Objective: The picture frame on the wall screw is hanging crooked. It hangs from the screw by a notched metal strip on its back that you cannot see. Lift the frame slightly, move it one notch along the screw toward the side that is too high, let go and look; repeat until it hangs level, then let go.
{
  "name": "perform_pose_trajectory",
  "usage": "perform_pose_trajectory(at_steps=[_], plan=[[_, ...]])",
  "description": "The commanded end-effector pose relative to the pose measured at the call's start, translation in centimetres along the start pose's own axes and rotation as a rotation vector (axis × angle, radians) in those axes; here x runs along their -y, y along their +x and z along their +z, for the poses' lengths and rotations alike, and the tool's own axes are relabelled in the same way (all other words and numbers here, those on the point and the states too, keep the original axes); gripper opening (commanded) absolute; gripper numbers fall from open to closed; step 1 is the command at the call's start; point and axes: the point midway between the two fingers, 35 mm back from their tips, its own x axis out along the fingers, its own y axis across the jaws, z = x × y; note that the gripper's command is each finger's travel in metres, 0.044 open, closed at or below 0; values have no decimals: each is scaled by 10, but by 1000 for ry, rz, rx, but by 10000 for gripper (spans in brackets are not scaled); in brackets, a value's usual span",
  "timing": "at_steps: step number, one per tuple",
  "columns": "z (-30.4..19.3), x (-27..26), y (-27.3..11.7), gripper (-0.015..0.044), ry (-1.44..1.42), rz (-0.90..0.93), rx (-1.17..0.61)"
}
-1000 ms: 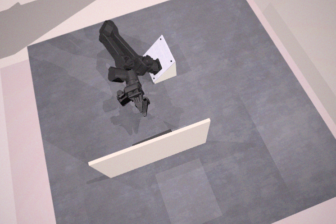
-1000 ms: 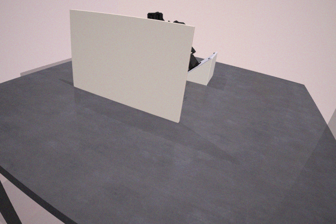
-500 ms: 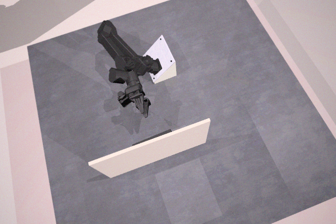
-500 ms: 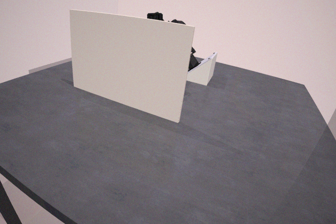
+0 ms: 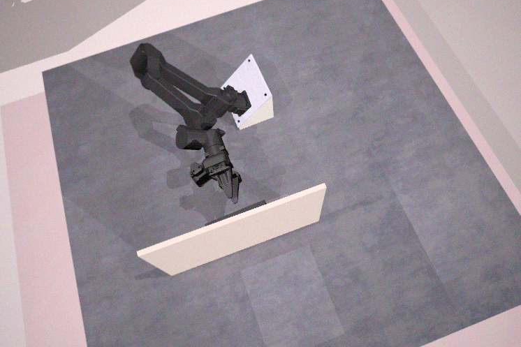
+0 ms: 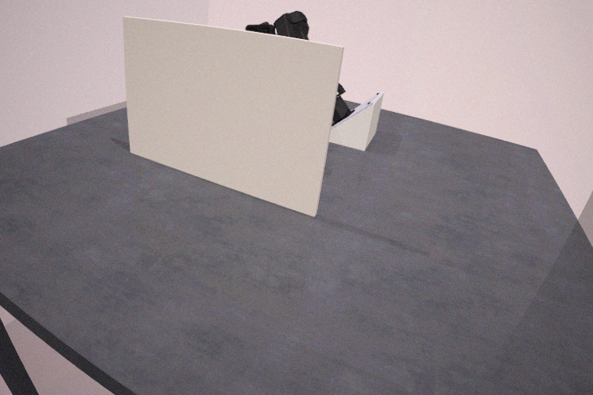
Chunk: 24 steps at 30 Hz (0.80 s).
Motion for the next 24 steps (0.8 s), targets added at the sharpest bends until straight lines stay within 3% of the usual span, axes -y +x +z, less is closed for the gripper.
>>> perform_pose_trajectory(at_steps=[1,24], plan=[[2,-2,6,260,-4,11,6],[3,-3,22,260,-4,12,6]])
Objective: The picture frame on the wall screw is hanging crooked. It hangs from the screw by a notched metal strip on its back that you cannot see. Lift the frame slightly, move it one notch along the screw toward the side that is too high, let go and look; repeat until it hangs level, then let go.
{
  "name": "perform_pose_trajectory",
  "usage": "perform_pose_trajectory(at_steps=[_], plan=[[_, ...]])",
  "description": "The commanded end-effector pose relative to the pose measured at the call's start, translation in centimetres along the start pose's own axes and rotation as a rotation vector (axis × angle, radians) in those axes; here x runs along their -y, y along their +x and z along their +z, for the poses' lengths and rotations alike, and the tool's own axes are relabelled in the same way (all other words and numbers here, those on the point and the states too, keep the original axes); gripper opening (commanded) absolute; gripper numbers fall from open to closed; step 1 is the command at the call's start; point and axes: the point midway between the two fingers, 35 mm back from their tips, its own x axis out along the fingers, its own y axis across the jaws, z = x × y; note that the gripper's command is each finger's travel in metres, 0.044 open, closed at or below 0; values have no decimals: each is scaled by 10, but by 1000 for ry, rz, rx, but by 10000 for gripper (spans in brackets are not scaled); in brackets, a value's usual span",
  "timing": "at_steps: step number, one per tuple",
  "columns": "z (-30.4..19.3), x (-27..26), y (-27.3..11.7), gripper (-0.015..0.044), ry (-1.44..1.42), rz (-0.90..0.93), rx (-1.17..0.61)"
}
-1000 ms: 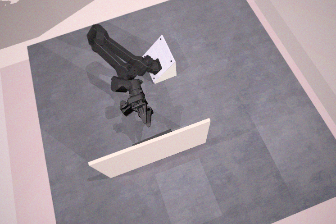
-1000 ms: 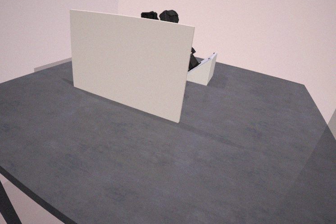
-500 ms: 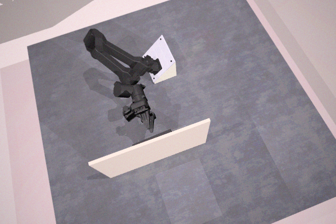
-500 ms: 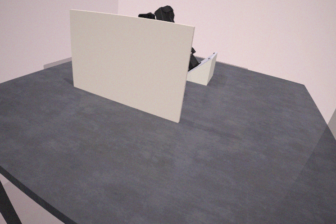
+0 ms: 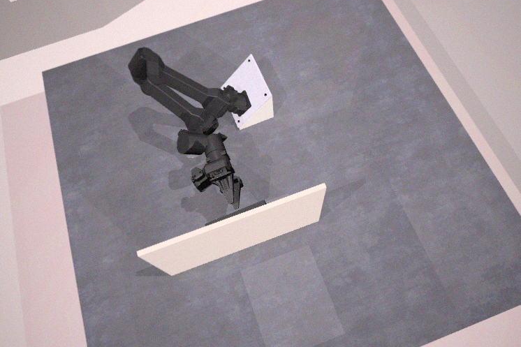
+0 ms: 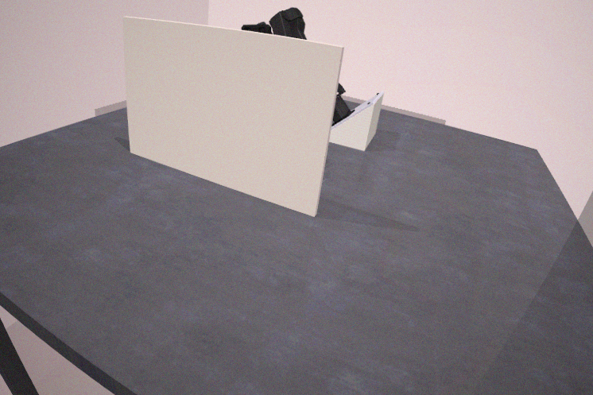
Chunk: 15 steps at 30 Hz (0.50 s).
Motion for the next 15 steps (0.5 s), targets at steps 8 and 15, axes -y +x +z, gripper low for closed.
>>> perform_pose_trajectory(at_steps=[8,15], plan=[[1,-2,19,260,-4,8,2],[1,-2,29,260,-4,9,2]])
